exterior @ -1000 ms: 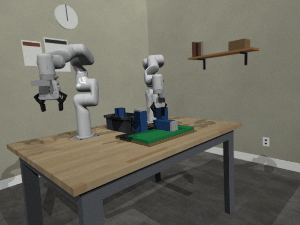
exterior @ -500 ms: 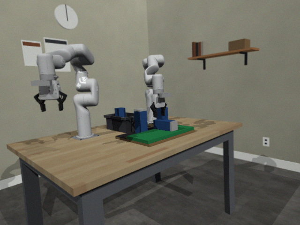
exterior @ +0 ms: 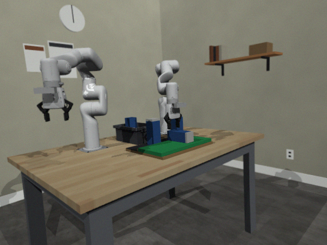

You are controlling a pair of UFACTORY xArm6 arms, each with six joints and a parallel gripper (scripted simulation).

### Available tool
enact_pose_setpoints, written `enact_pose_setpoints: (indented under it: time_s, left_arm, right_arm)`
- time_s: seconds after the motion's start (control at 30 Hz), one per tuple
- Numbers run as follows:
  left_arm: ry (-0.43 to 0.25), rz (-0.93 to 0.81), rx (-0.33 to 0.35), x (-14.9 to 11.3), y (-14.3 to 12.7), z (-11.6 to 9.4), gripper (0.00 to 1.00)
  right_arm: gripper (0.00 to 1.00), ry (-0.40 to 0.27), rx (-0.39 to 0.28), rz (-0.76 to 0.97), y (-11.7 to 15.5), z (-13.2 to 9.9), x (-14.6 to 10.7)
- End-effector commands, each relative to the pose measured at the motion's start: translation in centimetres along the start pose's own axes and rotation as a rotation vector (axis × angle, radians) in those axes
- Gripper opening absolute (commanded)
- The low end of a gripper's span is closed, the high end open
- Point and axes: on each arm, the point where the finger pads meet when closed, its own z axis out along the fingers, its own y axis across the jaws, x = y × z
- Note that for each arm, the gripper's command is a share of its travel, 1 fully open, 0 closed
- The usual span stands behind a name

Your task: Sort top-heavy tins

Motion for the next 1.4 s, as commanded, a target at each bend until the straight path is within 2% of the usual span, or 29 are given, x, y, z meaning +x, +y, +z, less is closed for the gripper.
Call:
enact_pose_setpoints:
  time_s: [0.0, 1.0, 1.37]
  left_arm:
    - [0.005, 0.0, -0.004, 0.1, 0.1, 0.6, 0.84]
    - [0.004, 0.0, -0.003, 0.2, 0.1, 5.8, 0.84]
    - [0.004, 0.0, -0.003, 0.2, 0.1, 5.9, 0.84]
  right_arm:
    - [1.0, 0.004, 0.0, 0.0, 0.0, -0.2, 0.1]
    - [1.0, 0.004, 0.0, 0.0, 0.0, -0.2, 0.1]
    - [1.0, 0.004, 0.0, 0.0, 0.0, -0.2, 0.1]
